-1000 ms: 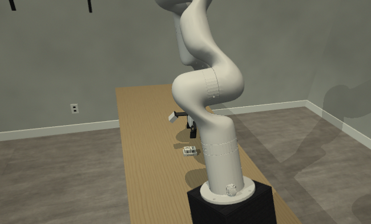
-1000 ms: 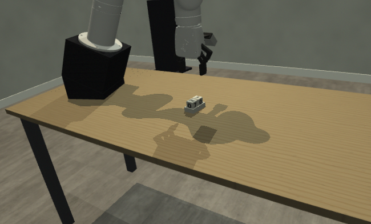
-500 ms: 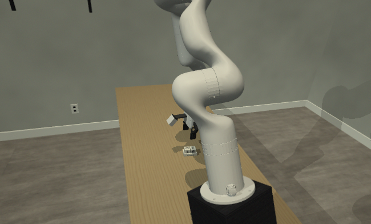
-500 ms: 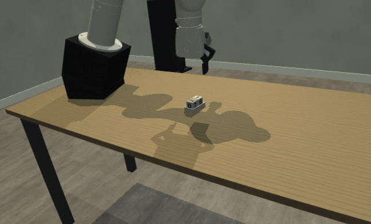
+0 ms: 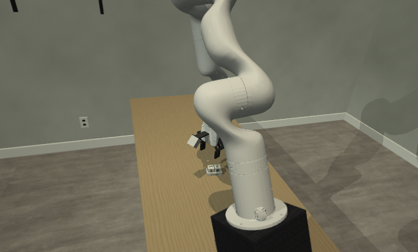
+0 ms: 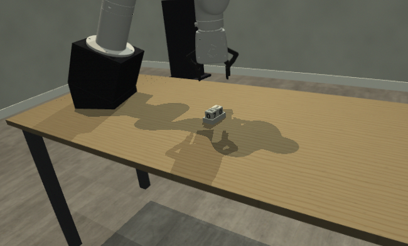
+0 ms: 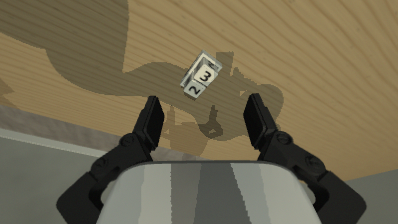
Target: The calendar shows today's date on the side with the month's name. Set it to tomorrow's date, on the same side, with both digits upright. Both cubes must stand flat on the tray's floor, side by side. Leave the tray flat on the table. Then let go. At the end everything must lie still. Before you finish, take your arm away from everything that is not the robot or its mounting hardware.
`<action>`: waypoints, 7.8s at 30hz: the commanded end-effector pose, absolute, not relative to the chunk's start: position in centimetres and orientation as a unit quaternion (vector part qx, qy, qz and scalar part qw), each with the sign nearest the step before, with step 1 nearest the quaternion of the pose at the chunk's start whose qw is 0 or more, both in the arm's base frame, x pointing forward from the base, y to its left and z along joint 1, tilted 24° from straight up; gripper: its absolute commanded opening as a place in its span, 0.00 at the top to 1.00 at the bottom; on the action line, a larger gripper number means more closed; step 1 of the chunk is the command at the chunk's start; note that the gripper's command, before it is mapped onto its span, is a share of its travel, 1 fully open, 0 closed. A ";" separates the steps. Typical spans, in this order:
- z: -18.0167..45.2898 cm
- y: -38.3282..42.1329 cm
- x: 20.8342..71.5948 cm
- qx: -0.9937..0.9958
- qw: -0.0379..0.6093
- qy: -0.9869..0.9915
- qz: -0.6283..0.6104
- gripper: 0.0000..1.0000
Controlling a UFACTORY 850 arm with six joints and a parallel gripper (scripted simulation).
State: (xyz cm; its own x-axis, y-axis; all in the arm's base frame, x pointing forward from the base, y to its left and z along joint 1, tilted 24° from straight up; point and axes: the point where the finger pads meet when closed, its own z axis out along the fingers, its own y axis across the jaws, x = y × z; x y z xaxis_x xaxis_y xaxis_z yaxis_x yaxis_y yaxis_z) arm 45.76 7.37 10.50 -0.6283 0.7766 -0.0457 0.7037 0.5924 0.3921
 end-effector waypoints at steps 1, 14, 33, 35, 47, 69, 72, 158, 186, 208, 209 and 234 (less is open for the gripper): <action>10.3 8.1 45.4 0.343 0.139 0.915 0.161 0.00; 9.9 9.6 44.5 0.175 0.165 0.961 0.136 0.00; 9.2 11.5 43.1 -0.072 0.194 0.974 0.089 0.00; 9.2 11.7 43.0 -0.096 0.196 0.972 0.084 0.00; 8.8 12.6 42.2 -0.231 0.206 0.949 0.054 0.00; 8.1 14.2 40.4 -0.507 0.210 0.836 -0.017 0.00; 8.0 14.4 40.2 -0.532 0.209 0.820 -0.024 0.00; -1.0 16.3 43.6 -0.552 0.208 0.807 -0.030 0.00; -1.0 16.3 43.6 -0.552 0.208 0.807 -0.030 0.00; -1.0 16.3 43.6 -0.552 0.208 0.807 -0.030 0.00; -1.0 16.3 43.6 -0.552 0.208 0.807 -0.030 0.00; 1.2 15.9 42.7 -0.552 0.208 0.807 -0.030 0.00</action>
